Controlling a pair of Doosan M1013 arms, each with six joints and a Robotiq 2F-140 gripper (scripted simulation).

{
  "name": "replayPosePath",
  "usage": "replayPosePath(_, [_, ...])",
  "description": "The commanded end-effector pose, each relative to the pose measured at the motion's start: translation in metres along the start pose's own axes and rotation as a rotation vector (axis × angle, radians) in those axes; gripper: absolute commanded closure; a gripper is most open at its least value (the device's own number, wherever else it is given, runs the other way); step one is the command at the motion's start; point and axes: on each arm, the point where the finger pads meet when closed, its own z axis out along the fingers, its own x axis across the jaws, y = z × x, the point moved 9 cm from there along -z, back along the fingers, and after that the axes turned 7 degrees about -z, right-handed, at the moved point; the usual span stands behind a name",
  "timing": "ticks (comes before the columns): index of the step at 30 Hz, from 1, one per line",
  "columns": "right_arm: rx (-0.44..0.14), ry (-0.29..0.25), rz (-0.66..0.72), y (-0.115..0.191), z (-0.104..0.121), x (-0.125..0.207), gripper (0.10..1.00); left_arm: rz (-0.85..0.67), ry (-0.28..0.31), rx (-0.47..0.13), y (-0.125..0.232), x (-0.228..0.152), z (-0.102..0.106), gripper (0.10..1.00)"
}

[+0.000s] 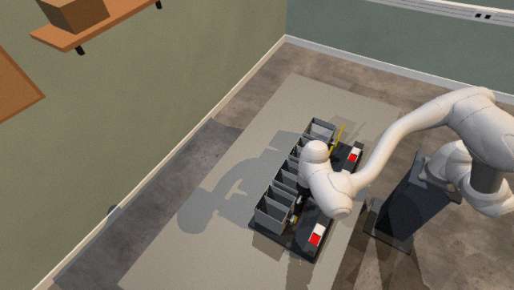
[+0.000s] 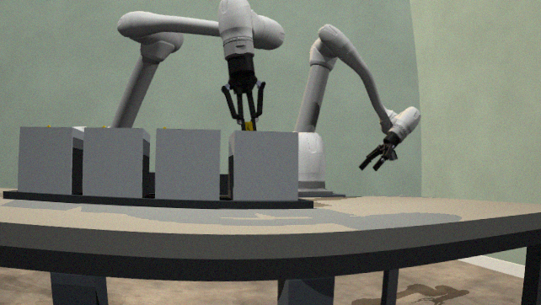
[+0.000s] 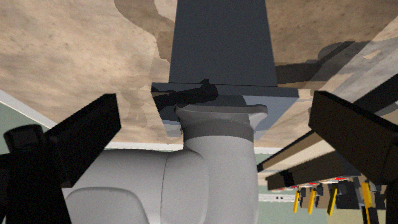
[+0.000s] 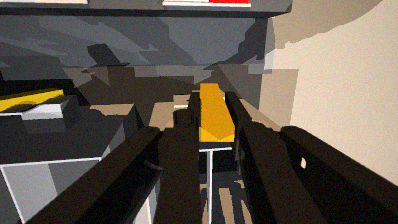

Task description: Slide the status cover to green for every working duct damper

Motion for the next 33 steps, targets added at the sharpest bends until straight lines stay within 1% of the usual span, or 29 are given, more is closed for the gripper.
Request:
replayPosePath(1, [-0.003, 0.021, 0.000, 0.000, -0.001, -0.003, 0.902, 0.000, 0.000, 0.001, 0.000, 0.000, 0.000, 0.098])
replayPosePath(6, [-0.008, 0.057, 0.000, -0.001, -0.001, -0.011, 0.902, 0.000, 0.000, 0.001, 0.000, 0.000, 0.000, 0.098])
replayPosePath(8, [-0.008, 0.057, 0.000, -0.001, -0.001, -0.011, 0.902, 0.000, 0.000, 0.001, 0.000, 0.000, 0.000, 0.098])
replayPosePath(23, [-0.025, 0.196, 0.000, -0.005, 0.003, -0.037, 0.902, 0.000, 0.000, 0.001, 0.000, 0.000, 0.000, 0.098])
replayPosePath(25, [-0.025, 0.196, 0.000, -0.005, 0.003, -0.037, 0.902, 0.000, 0.000, 0.001, 0.000, 0.000, 0.000, 0.098])
replayPosePath(33, [-0.034, 0.270, 0.000, -0.006, 0.006, -0.052, 0.902, 0.000, 0.000, 0.001, 0.000, 0.000, 0.000, 0.098])
